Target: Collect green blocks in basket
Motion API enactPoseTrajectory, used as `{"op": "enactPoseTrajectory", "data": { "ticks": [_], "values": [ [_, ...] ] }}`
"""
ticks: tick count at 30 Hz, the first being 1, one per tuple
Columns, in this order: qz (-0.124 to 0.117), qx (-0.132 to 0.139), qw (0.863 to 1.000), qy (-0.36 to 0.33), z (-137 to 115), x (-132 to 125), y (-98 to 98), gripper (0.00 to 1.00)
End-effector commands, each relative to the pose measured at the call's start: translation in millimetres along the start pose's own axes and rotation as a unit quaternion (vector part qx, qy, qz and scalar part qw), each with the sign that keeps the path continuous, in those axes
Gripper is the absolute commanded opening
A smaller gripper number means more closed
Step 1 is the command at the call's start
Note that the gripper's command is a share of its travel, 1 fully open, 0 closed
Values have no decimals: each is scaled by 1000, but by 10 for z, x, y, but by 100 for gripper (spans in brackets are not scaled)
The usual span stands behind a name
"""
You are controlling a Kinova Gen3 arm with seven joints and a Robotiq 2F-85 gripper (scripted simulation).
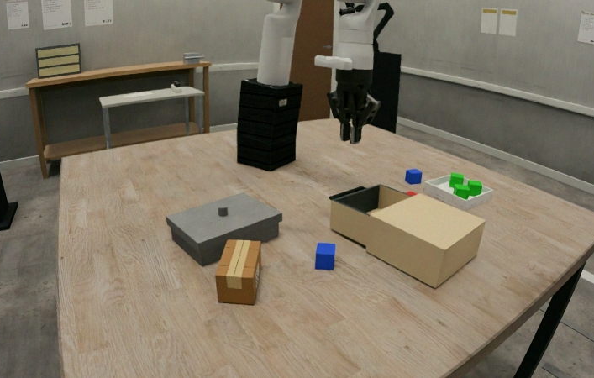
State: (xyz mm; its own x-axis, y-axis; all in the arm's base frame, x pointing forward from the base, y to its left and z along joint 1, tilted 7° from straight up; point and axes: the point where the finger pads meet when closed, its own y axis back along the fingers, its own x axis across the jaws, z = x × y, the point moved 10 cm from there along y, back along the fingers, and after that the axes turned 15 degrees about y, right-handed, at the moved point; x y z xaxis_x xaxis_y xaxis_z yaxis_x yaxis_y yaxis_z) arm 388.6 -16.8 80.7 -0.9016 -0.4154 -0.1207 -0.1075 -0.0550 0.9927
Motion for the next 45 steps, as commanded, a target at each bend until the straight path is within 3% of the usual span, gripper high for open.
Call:
{"op": "enactPoseTrajectory", "data": {
  "ticks": [1, 25, 45],
  "values": [
    [-1, 0, 1000, 0, -2, -3, 5, 30],
    [-1, 0, 1000, 0, -2, -3, -39, 30],
    [-1, 0, 1000, 0, -3, -4, -453, 30]
  ]
}}
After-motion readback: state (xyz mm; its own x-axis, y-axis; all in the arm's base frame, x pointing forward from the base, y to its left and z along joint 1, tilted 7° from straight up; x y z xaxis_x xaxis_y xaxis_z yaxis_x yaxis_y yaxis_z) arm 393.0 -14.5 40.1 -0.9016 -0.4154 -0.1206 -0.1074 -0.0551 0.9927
